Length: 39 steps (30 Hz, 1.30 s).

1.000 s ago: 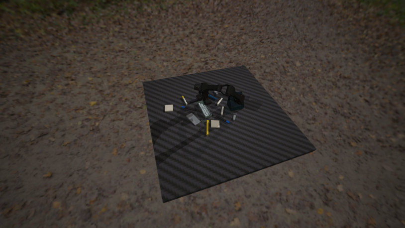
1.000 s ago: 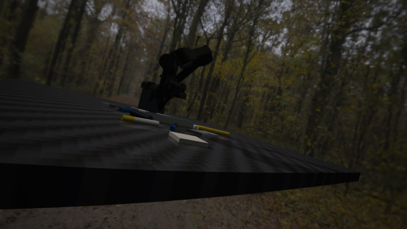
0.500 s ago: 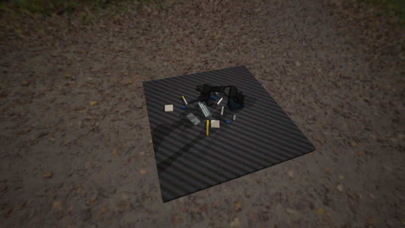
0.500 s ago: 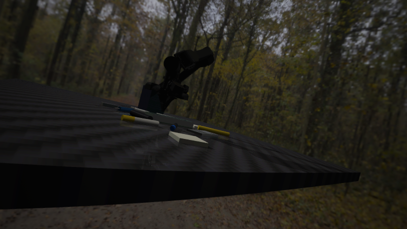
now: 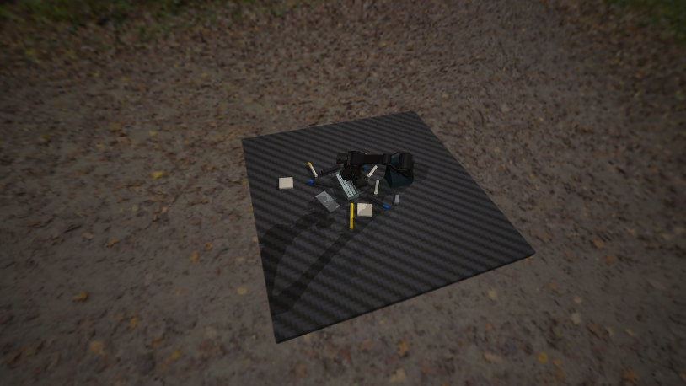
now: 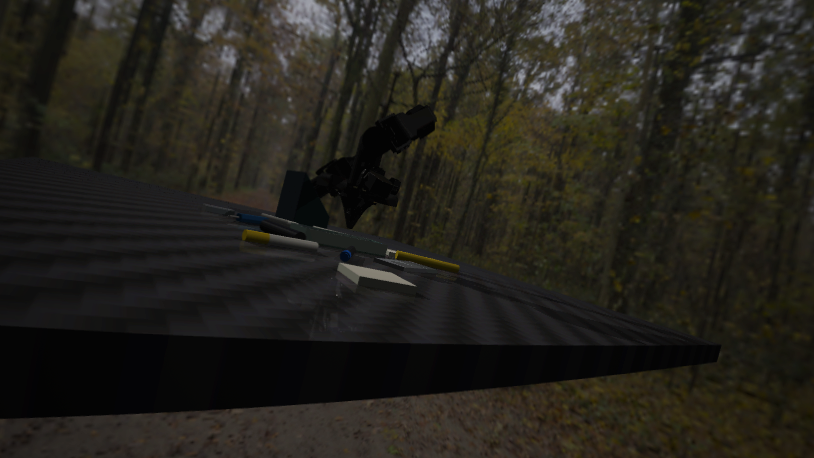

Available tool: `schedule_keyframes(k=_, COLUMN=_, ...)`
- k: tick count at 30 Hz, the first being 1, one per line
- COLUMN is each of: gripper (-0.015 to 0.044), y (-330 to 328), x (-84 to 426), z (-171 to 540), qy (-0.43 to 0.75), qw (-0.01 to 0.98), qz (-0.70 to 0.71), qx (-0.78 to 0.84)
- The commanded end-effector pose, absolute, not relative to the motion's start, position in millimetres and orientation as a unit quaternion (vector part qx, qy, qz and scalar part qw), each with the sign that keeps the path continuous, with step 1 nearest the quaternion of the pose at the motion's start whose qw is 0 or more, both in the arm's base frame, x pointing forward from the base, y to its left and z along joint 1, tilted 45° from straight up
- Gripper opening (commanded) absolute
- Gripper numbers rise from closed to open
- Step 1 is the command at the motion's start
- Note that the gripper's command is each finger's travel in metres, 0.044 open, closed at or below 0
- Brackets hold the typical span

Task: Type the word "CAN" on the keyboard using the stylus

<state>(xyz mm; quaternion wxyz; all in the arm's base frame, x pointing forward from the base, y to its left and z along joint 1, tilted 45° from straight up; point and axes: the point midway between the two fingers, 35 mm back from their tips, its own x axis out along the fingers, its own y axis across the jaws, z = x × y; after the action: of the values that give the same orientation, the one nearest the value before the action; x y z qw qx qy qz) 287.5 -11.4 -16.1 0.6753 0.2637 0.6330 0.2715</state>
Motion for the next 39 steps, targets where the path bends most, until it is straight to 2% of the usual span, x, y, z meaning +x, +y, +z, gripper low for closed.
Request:
schedule_keyframes(k=1, gripper=0.0000, y=-9.7, x=287.8, z=-14.0, qy=0.631, qw=0.677, qz=0.272, qx=0.266)
schedule_keyframes(k=8, gripper=0.0000, y=-50.6, x=284.8, z=26.5, qy=0.631, qw=0.677, qz=0.271, qx=0.265)
schedule_keyframes(k=19, gripper=0.0000, y=-48.0, x=286.0, z=23.6, qy=0.629, qw=0.678, qz=0.270, qx=0.268)
schedule_keyframes(k=23, gripper=0.0105, y=-47.9, x=286.1, z=23.6, qy=0.629, qw=0.678, qz=0.270, qx=0.268)
schedule_keyframes(k=27, gripper=0.0000, y=-47.8, x=286.0, z=23.6, qy=0.629, qw=0.678, qz=0.270, qx=0.268)
schedule_keyframes(k=38, gripper=0.0000, y=-47.8, x=286.0, z=23.6, qy=0.629, qw=0.678, qz=0.270, qx=0.268)
schedule_keyframes(k=39, gripper=0.0026, y=-47.8, x=286.0, z=23.6, qy=0.629, qw=0.678, qz=0.270, qx=0.268)
